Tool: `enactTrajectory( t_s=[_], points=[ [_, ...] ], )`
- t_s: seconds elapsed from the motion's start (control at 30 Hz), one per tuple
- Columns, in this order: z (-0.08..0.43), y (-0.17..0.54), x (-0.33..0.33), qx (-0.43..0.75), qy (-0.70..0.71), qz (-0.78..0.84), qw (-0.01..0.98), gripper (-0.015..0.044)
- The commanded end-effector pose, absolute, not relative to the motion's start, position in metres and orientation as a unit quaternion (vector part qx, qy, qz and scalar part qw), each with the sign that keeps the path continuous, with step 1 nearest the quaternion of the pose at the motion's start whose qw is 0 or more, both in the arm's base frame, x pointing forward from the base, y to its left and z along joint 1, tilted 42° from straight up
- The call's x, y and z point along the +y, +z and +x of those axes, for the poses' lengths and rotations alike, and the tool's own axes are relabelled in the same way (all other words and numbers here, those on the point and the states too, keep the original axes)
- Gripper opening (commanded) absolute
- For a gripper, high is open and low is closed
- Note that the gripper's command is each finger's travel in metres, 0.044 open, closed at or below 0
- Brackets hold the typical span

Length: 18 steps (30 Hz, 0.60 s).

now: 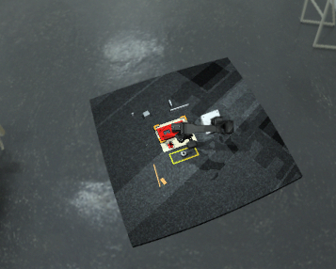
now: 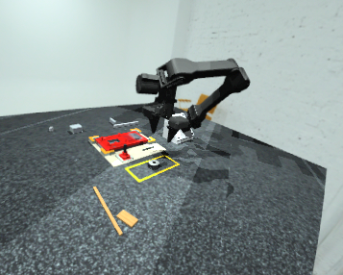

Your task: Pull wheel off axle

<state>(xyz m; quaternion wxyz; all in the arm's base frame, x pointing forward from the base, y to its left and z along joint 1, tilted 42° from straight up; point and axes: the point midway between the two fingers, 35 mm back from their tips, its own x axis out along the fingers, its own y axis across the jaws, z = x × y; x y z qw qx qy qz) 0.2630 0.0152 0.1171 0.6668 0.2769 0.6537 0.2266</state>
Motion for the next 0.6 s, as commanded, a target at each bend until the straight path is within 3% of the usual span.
enactTrajectory(
  t_s=[0.0, 0.57],
  points=[
    [0.2272, 0.1235, -0.0012, 0.655, 0.231, 0.277, 0.664, 0.044],
    [0.2254, 0.1238, -0.0019, 0.655, 0.231, 0.277, 0.664, 0.044]
  ],
)
